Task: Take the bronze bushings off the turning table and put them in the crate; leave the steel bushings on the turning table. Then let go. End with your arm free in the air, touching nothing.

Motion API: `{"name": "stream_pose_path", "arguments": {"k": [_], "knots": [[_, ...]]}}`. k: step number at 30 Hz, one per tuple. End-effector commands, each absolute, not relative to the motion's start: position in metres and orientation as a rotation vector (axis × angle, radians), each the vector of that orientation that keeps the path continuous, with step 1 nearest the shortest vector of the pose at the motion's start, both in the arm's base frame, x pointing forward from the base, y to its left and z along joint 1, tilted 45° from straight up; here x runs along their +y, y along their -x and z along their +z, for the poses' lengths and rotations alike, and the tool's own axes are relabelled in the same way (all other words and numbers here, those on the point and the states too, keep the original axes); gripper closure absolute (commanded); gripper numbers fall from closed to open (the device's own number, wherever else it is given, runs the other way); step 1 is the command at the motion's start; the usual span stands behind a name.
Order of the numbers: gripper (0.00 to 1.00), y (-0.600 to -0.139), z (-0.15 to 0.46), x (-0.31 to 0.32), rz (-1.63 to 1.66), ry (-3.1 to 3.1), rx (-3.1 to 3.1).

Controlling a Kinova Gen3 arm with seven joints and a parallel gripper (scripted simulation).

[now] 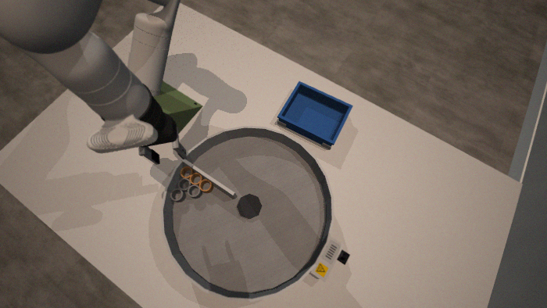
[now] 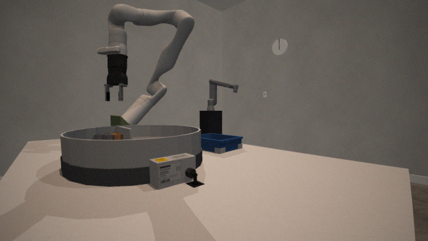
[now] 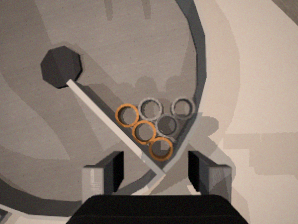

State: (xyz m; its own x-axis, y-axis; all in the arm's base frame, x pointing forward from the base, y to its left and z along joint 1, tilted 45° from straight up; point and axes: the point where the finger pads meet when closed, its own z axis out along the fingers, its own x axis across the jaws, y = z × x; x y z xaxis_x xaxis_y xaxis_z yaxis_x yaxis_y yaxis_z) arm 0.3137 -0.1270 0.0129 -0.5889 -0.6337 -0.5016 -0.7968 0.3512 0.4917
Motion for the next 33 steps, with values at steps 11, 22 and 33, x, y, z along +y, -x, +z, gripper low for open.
{"name": "stream_pose_path", "arguments": {"k": [11, 22, 33], "knots": [[0.00, -0.3140, 0.0132, -0.1277, 1.062, 1.289, 2.390], [0.00, -0.3140, 0.0132, -0.1277, 1.062, 1.289, 2.390], [0.73, -0.3153, 0.0120, -0.1264, 1.049, 1.337, 2.348]]}}
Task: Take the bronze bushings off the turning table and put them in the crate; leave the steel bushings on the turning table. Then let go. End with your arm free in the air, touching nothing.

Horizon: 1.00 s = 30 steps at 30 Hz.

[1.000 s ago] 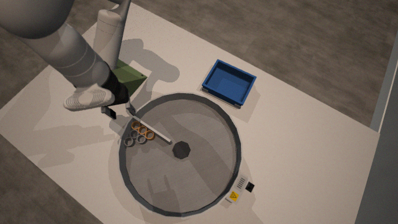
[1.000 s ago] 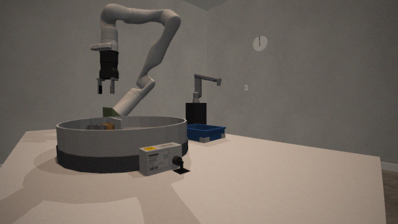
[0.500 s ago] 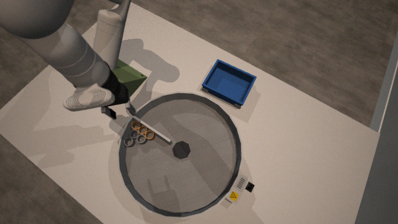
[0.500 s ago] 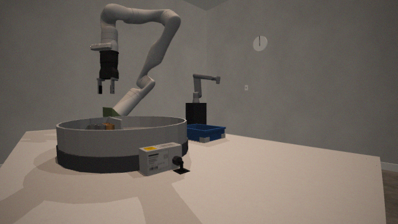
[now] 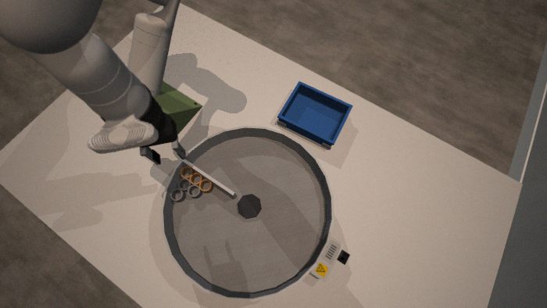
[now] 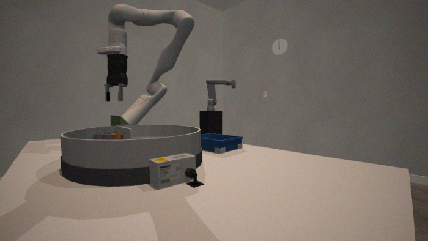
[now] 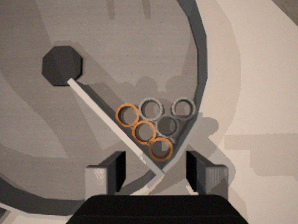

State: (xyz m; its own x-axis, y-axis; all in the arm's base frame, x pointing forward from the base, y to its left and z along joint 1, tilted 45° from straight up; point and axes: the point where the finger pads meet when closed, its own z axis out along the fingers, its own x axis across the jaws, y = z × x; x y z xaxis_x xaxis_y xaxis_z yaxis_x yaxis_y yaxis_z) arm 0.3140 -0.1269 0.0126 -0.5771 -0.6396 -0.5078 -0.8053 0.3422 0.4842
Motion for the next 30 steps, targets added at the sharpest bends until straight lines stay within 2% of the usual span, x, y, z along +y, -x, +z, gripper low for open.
{"name": "stream_pose_path", "arguments": {"k": [1, 30], "knots": [[0.73, -0.317, 0.011, -0.125, 1.035, 1.385, 2.305], [0.73, -0.327, 0.001, -0.114, 0.915, 1.726, 1.939]]}}
